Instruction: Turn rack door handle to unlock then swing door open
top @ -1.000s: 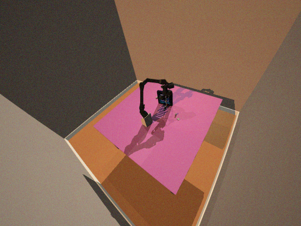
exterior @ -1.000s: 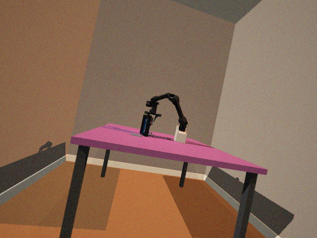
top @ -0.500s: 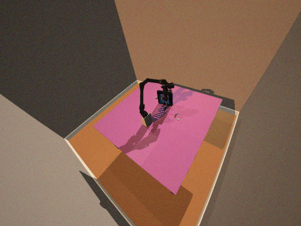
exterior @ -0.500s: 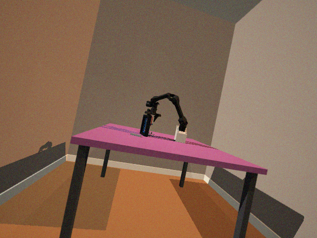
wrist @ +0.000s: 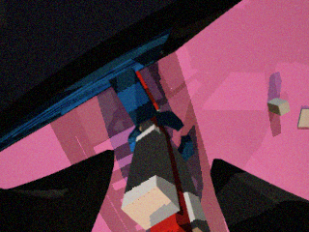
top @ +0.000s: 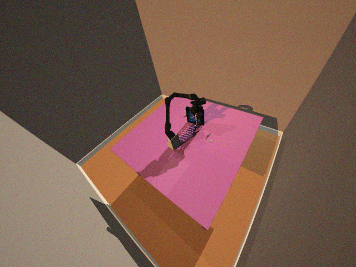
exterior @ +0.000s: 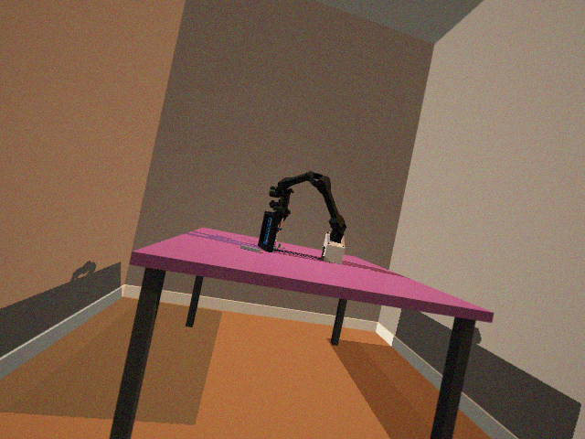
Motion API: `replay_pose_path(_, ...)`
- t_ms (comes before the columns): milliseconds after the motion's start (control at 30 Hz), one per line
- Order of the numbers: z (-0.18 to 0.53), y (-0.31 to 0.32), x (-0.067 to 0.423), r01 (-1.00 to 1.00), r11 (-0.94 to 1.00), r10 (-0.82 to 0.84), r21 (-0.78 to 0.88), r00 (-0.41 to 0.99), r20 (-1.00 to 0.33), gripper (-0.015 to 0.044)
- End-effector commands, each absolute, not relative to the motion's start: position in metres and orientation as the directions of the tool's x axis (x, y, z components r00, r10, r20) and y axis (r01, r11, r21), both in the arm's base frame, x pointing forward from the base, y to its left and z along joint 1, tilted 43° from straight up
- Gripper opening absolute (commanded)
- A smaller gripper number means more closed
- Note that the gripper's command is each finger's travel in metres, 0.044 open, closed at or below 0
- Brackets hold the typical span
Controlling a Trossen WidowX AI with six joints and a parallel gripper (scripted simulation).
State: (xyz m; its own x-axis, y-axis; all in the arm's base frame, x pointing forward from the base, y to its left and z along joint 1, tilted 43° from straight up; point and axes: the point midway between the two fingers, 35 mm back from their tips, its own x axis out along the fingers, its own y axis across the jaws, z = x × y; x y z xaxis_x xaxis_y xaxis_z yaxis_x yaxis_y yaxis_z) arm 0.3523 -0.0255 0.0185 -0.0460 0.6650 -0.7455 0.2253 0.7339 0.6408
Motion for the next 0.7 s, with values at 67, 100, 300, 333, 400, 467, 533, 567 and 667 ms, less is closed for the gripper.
replay_pose_path(67, 0.0187, -0.0255, 0.3527, -0.060, 0.742, 0.666, 0.668, -0.044, -0.744, 0.0280)
replay_pose_path(100, 0.0187, -0.0255, 0.3526, -0.110, 0.737, 0.666, 0.667, -0.044, -0.744, 0.0280)
replay_pose_path(300, 0.0187, -0.0255, 0.3526, -0.396, 0.673, 0.666, 0.625, -0.044, -0.744, 0.0280)
replay_pose_path(333, 0.0187, -0.0255, 0.3526, -0.441, 0.656, 0.666, 0.613, -0.044, -0.744, 0.0280)
replay_pose_path(400, 0.0187, -0.0255, 0.3526, -0.527, 0.617, 0.666, 0.584, -0.044, -0.744, 0.0280)
replay_pose_path(467, 0.0187, -0.0255, 0.3526, -0.609, 0.573, 0.666, 0.549, -0.044, -0.744, 0.0280)
replay_pose_path(533, 0.0187, -0.0255, 0.3526, -0.684, 0.523, 0.666, 0.509, -0.044, -0.744, 0.0280)
replay_pose_path(567, 0.0187, -0.0255, 0.3526, -0.719, 0.496, 0.666, 0.486, -0.044, -0.744, 0.0280)
replay_pose_path(667, 0.0187, -0.0255, 0.3526, -0.814, 0.408, 0.666, 0.413, -0.044, -0.744, 0.0280)
